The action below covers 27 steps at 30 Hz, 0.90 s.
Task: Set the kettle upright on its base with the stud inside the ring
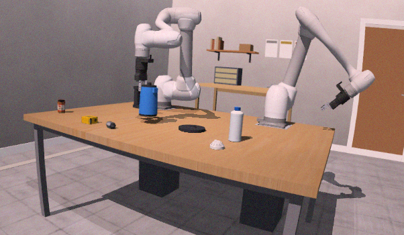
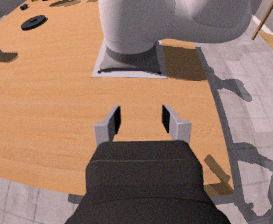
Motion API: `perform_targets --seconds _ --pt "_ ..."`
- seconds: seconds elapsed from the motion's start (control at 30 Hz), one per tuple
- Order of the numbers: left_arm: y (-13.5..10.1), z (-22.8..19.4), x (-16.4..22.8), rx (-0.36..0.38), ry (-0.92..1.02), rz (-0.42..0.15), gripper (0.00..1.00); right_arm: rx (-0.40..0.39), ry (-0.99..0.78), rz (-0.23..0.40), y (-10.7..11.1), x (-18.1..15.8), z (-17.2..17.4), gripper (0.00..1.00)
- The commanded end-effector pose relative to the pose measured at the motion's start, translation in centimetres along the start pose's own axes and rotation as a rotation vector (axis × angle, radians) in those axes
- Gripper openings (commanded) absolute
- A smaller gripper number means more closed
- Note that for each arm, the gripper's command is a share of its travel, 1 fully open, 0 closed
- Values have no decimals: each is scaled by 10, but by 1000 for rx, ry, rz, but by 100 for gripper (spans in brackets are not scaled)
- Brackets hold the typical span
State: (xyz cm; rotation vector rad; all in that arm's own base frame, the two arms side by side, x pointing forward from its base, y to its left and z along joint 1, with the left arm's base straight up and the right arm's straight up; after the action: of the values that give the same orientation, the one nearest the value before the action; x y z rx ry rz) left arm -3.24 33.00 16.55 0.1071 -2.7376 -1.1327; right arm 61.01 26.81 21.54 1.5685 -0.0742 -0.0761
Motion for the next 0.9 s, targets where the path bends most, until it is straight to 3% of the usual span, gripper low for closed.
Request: perform_targets --seconds 0.0,0.87 --pt "0 0 0 -1 0 0 100 1 0 1 1 0 0 0" --pt "0 0 0 -1 0 0 100 1 0 1 1 0 -4 0"
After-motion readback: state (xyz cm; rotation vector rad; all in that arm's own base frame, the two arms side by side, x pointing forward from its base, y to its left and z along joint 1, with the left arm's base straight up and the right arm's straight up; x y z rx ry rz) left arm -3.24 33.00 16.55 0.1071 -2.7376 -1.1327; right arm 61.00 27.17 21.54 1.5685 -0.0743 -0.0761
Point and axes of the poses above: on each arm, the point where the finger pads meet when closed, its own y axis back along the fingers, its own x axis across the jaws, z = x × y, the point moved 1 cm from there along y, back along the fingers, and after that the axes turned 8 degrees about y, right-handed, at the moved point
